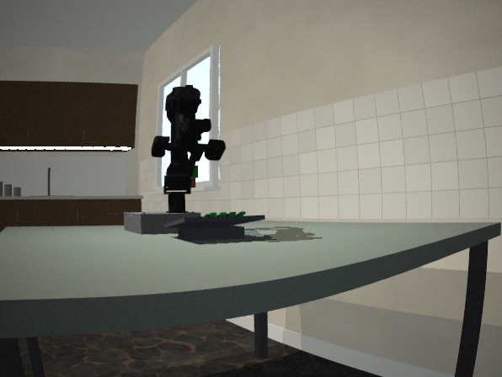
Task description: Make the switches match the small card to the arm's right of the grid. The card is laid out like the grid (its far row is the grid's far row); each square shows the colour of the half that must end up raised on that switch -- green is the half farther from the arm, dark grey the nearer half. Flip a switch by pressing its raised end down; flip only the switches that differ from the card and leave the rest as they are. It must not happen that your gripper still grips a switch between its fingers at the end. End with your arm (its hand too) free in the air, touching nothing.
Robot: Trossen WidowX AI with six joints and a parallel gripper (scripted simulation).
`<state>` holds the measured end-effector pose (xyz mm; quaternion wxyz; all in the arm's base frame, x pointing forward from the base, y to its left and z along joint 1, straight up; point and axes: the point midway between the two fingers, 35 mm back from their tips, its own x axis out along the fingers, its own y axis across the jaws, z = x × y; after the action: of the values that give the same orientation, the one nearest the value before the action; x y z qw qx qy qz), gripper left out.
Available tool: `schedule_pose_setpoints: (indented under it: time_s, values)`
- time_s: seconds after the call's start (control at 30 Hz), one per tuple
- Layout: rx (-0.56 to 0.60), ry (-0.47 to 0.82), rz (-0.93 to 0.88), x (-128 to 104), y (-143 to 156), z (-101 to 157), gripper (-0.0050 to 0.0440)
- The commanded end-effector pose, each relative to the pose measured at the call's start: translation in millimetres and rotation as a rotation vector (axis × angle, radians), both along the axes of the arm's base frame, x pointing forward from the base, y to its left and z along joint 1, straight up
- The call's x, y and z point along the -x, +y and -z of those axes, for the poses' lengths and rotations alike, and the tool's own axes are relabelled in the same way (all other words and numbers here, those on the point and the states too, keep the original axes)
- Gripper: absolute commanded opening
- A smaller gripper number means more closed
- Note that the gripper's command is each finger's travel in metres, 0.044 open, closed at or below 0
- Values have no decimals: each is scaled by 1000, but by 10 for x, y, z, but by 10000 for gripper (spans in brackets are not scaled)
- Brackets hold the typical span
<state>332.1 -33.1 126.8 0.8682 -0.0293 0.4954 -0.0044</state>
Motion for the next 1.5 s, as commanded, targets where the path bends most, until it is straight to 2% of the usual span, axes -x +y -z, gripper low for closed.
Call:
schedule_pose_setpoints:
  time_s: [0.0, 0.13, 0.2, 0.37, 0.53, 1.47]
  values:
    - [-14, 192, -9, 130, -42, 229, 0]
    - [-37, 381, -15, 347, -53, 408, 0]
    - [-42, 419, -16, 395, -54, 436, 0]
    - [-42, 419, -16, 398, -54, 453, 0]
    - [-42, 419, -16, 468, -57, 746, 0]
    - [-42, 419, -16, 468, -57, 746, 0]
